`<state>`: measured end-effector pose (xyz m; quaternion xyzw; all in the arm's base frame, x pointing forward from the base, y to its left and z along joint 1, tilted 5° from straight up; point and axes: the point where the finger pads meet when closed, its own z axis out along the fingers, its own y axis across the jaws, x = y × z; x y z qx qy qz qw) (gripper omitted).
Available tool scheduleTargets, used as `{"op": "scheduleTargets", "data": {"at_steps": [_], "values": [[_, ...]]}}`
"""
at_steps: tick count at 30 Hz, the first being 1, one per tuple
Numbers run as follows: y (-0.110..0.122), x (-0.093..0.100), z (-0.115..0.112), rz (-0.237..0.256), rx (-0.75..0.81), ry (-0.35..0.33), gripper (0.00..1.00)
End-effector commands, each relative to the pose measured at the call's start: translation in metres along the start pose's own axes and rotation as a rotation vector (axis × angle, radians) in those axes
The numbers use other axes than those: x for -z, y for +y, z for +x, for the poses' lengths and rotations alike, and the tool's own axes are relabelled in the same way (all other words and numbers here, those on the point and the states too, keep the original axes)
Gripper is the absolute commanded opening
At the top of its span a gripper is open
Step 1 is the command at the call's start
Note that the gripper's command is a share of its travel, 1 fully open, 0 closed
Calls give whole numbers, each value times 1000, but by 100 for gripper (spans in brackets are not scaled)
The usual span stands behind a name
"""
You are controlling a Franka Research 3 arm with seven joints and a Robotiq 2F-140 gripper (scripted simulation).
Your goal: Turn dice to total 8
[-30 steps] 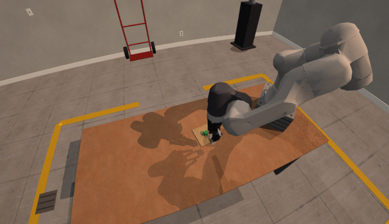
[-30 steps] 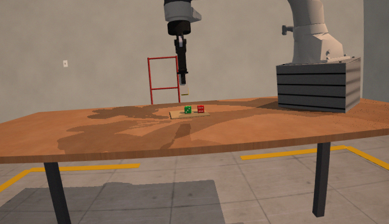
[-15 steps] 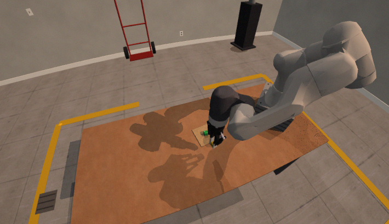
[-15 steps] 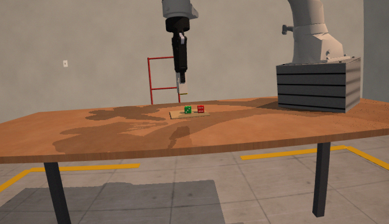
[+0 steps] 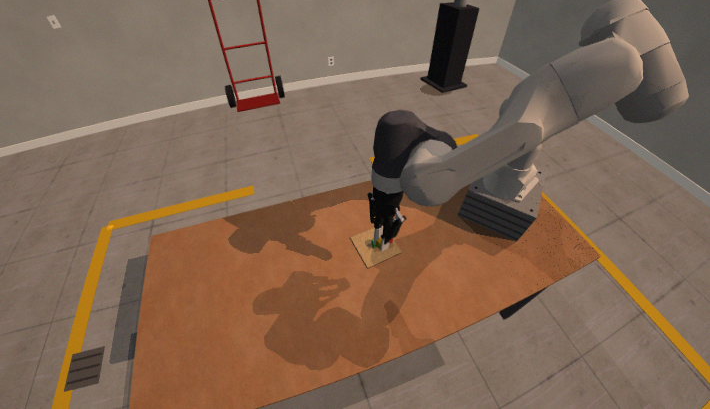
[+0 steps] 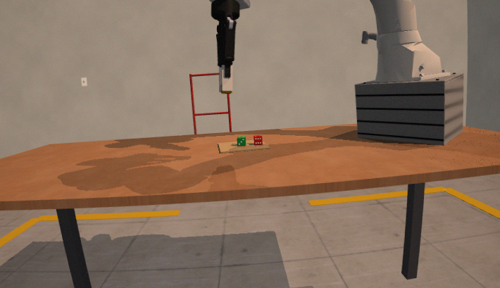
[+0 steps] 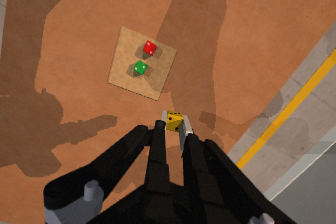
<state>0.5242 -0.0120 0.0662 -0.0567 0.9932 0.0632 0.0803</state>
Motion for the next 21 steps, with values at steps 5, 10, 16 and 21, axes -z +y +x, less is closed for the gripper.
{"op": "scheduleTargets", "data": {"at_steps": [5, 10, 16, 21], "values": [[8, 32, -2, -85, 189, -70, 13], [17, 53, -8, -155, 240, -149, 13], [28, 74, -16, -226, 288, -241, 13], [38, 88, -21, -276, 321, -313, 13]]}}
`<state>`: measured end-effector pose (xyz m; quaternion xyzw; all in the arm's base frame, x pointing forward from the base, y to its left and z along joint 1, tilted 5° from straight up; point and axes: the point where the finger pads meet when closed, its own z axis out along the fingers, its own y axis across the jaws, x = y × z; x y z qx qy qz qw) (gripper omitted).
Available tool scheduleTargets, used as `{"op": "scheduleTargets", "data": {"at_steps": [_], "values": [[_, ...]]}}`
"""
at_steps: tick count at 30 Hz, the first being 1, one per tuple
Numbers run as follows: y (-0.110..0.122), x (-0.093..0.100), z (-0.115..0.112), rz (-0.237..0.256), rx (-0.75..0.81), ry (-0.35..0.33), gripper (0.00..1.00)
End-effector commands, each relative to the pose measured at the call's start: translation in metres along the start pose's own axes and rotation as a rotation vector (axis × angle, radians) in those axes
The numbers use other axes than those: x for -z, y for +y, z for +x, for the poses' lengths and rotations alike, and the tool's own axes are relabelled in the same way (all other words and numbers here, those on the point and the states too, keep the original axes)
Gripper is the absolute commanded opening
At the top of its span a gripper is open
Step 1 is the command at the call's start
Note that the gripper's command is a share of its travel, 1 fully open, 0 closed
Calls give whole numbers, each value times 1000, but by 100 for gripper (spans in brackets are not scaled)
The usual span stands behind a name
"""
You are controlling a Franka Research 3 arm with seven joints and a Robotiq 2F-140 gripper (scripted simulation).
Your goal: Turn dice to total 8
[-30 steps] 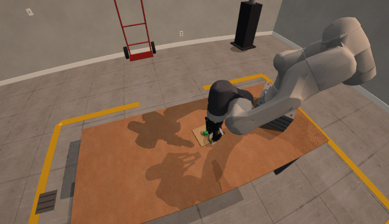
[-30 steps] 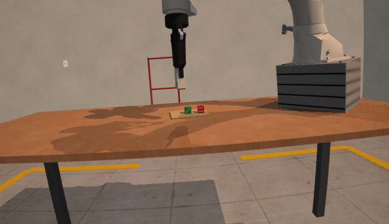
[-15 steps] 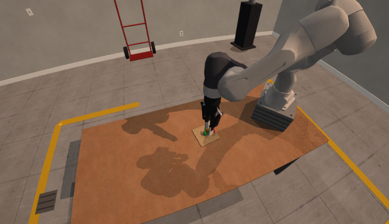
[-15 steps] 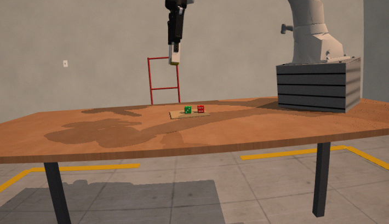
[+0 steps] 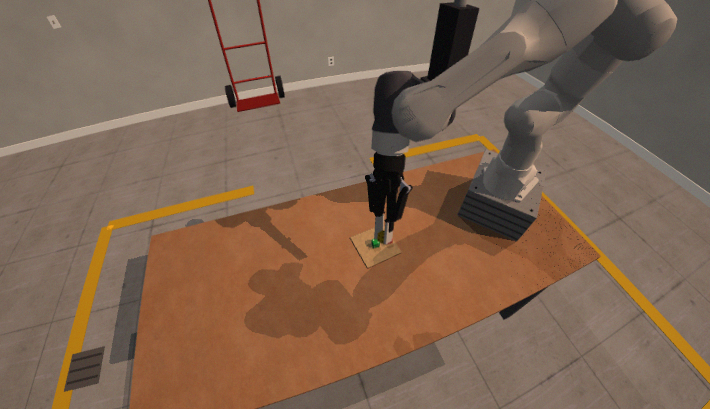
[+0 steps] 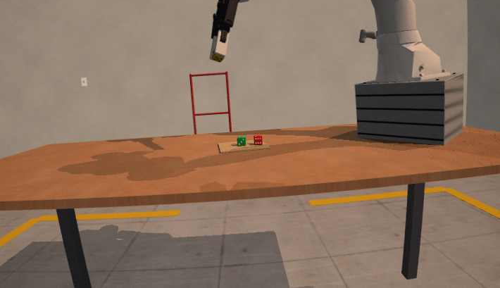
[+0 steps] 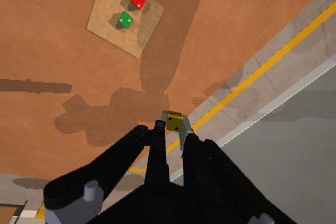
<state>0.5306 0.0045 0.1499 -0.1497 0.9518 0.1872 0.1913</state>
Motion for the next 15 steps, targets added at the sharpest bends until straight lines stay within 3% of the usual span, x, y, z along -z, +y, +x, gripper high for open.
{"op": "scheduleTargets", "data": {"at_steps": [1, 15], "values": [[14, 5, -4, -31, 143, -67, 13], [42, 30, -32, -143, 229, -279, 13]]}}
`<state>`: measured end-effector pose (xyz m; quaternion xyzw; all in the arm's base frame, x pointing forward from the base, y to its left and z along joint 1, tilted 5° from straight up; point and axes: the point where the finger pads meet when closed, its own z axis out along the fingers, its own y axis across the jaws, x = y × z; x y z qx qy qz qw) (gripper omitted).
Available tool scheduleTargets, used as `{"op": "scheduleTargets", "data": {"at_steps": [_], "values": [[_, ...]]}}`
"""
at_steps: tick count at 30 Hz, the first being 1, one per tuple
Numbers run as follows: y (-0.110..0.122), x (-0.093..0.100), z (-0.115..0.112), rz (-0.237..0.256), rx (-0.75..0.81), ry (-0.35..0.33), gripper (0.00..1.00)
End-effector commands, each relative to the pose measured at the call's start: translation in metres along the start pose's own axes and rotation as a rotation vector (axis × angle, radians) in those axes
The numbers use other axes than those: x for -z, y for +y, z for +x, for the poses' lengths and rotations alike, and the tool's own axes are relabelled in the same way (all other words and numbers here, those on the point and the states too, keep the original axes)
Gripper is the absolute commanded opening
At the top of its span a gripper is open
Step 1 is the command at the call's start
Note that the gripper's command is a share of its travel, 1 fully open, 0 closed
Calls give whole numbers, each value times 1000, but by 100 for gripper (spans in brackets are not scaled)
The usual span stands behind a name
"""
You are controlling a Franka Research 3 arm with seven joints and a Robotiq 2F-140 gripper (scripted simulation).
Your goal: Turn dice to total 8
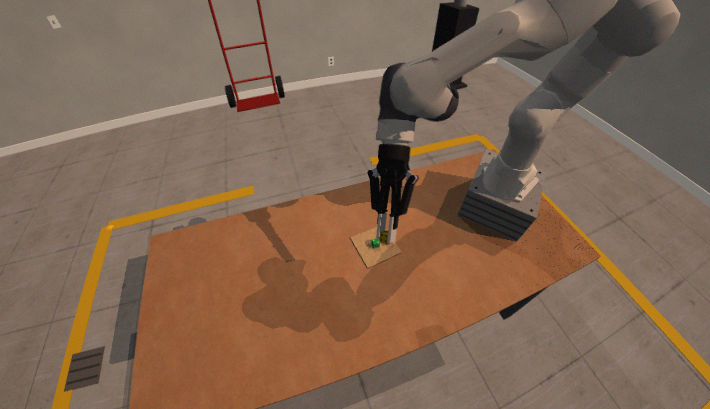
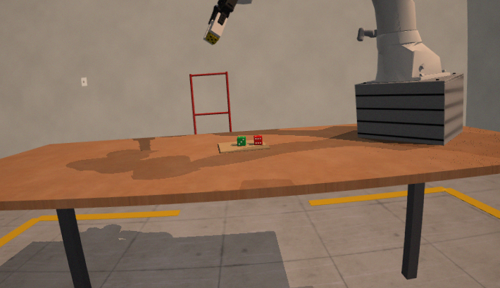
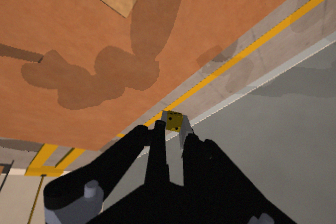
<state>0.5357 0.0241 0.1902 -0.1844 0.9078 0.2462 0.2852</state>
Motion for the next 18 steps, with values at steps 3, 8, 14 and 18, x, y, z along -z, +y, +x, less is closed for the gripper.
{"op": "scheduleTargets", "data": {"at_steps": [3, 8, 14, 18], "values": [[17, 3, -11, -49, 145, -93, 13], [28, 10, -27, -88, 178, -201, 13], [37, 17, -42, -119, 206, -311, 13], [43, 21, -52, -134, 221, -392, 13]]}}
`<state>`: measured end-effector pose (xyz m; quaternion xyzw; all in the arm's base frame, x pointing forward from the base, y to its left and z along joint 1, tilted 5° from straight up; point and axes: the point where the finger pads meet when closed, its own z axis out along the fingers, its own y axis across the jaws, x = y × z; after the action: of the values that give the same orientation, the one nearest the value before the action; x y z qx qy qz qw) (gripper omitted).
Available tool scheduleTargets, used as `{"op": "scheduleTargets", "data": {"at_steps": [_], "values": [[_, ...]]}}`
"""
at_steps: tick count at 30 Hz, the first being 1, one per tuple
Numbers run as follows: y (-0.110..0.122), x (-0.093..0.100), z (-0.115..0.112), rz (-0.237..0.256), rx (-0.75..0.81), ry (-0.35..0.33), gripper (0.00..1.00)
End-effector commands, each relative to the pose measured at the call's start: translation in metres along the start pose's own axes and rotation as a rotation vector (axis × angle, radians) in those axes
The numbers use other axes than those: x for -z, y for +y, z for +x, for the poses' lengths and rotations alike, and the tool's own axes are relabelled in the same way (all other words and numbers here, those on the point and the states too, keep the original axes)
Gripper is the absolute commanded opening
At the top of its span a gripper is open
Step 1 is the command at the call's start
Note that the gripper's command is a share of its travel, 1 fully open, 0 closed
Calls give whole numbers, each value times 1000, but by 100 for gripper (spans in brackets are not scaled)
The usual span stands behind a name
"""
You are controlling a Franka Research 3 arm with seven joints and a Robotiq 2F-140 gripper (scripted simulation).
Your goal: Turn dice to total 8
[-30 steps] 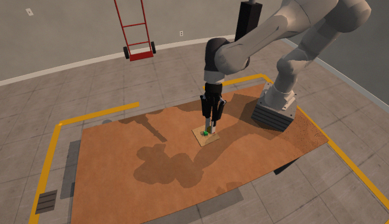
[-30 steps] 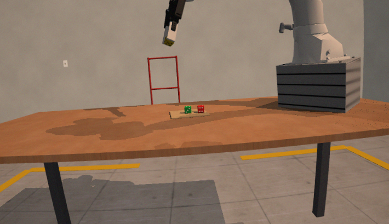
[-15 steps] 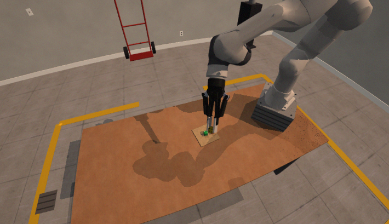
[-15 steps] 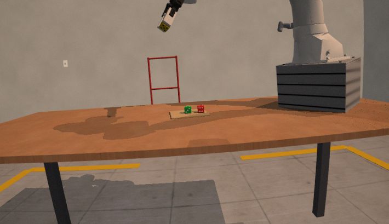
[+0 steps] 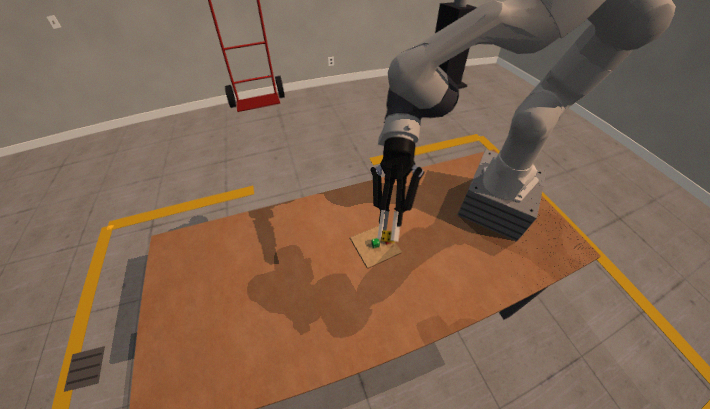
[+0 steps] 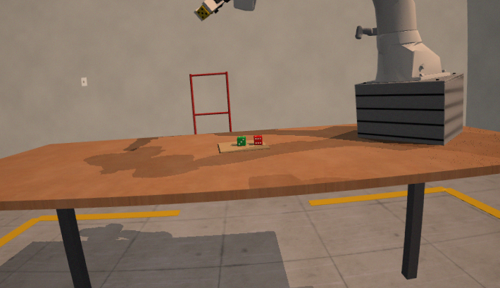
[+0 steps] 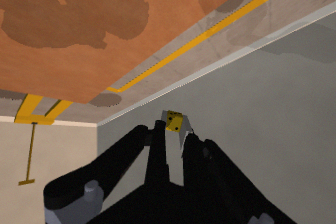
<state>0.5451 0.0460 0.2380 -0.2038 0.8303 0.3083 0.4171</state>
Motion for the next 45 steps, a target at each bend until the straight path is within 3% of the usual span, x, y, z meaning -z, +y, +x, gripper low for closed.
{"op": "scheduleTargets", "data": {"at_steps": [1, 4, 5, 17, 20, 21, 23, 27, 30, 35, 37, 39, 45], "values": [[13, -2, -15, -38, 132, -108, 13], [14, -1, -18, -40, 135, -127, 13], [16, -1, -25, -44, 144, -181, 13], [13, 2, -49, -10, 160, -438, 13], [13, 2, -49, -10, 160, -438, 13], [9, 2, -51, 17, 155, -500, 13], [3, 1, -50, 49, 147, -550, 13], [-4, -1, -47, 90, 135, -595, 13], [-15, -6, -38, 150, 115, -636, 13], [-29, -14, -21, 228, 88, -659, 13], [-29, -14, -21, 228, 88, -659, 13], [-41, -22, 0, 299, 64, -657, 13], [-51, -32, 25, 369, 42, -635, 13]]}}
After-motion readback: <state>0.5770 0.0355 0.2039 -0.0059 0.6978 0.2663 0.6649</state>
